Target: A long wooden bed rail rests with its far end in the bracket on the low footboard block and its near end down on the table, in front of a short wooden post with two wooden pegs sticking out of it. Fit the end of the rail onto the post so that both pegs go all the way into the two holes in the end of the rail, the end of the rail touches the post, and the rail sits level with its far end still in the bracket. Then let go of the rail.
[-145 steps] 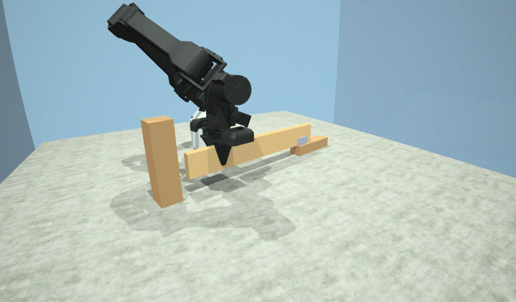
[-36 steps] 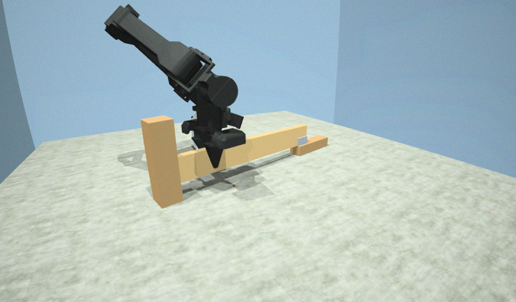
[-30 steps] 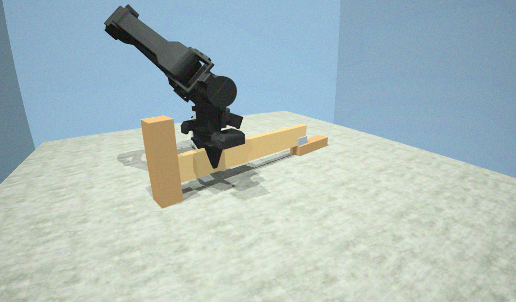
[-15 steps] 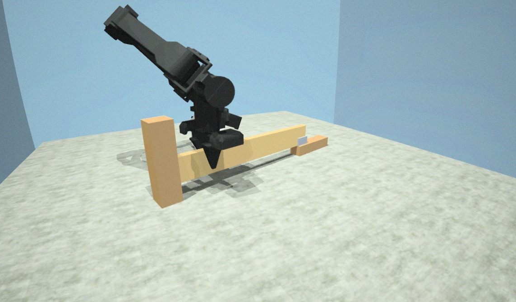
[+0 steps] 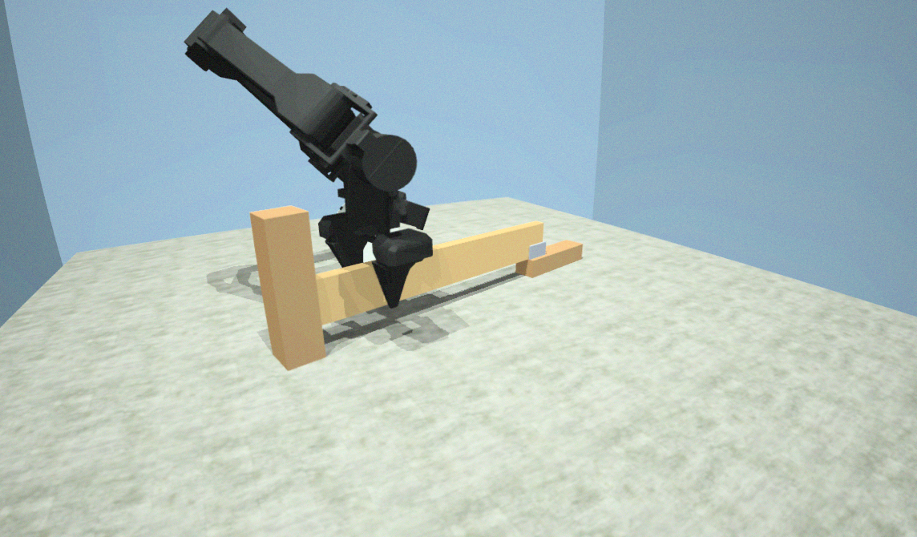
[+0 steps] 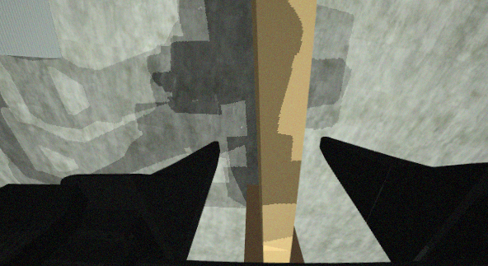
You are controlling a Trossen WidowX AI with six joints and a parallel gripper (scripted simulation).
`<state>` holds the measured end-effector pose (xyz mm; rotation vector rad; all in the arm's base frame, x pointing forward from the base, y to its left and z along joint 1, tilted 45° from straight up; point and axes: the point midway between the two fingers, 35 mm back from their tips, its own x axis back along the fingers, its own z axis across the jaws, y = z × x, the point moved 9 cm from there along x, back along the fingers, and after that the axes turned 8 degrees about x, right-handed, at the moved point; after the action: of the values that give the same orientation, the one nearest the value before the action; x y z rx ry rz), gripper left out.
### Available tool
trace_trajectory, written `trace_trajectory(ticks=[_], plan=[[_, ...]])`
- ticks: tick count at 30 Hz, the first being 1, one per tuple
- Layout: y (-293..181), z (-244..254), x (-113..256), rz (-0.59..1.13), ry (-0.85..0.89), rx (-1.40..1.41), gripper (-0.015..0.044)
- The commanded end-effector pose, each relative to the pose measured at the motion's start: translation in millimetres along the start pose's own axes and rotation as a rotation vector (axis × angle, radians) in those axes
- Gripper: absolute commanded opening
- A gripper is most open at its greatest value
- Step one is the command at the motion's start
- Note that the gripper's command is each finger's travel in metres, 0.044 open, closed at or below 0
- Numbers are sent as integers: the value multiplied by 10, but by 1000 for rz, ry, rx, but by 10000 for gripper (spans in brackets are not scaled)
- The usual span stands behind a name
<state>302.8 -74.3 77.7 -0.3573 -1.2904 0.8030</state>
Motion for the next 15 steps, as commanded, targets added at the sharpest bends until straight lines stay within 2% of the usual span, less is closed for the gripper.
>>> trace_trajectory(ticks=[1,6,15], plan=[[1,1,0,0,0,0,440],[296,-40,282,6,-3,0,440],[313,-41,298,6,-3,0,440]])
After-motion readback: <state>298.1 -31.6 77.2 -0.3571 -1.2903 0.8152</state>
